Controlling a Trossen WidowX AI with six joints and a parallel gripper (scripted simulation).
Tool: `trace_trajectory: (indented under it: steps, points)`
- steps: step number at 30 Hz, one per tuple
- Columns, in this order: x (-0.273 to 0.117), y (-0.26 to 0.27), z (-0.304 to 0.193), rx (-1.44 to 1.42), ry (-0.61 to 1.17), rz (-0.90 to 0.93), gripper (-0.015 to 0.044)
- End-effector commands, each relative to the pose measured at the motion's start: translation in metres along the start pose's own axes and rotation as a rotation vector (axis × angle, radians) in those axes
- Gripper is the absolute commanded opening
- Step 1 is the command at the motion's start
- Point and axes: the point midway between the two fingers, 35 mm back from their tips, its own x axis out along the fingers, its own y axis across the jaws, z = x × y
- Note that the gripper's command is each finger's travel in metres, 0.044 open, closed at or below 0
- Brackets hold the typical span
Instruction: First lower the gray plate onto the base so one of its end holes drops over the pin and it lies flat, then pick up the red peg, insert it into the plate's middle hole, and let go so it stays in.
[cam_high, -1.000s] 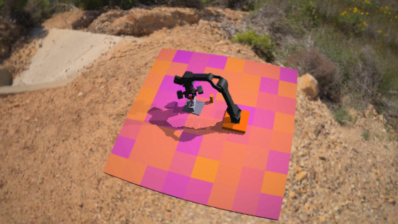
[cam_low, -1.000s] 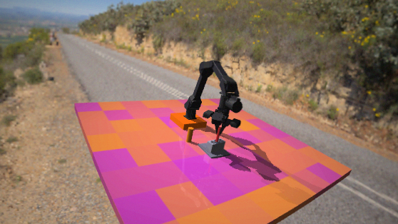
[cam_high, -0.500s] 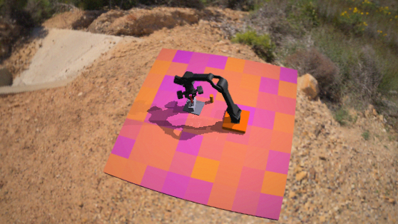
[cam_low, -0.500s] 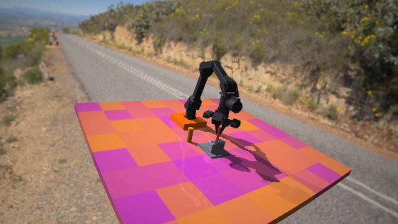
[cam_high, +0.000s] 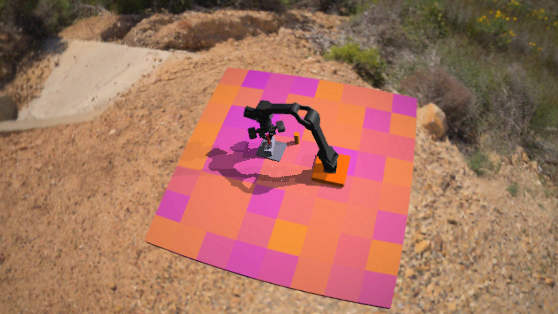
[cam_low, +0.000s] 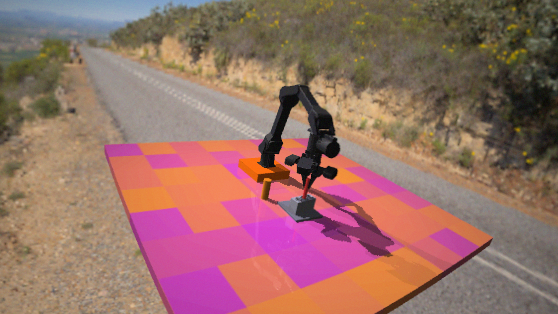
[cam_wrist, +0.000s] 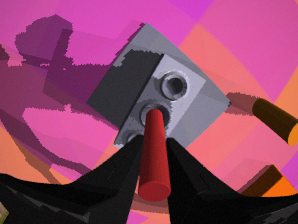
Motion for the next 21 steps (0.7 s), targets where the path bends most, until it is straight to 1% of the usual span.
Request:
trace_trajectory:
  steps: [1, 21]
  points:
    - [0.0015, -0.0008, -0.0014, 0.005, 0.002, -0.002, 0.0000]
    - [0.0024, -0.0006, -0.0001, 0.001, 0.004, -0.005, 0.0000]
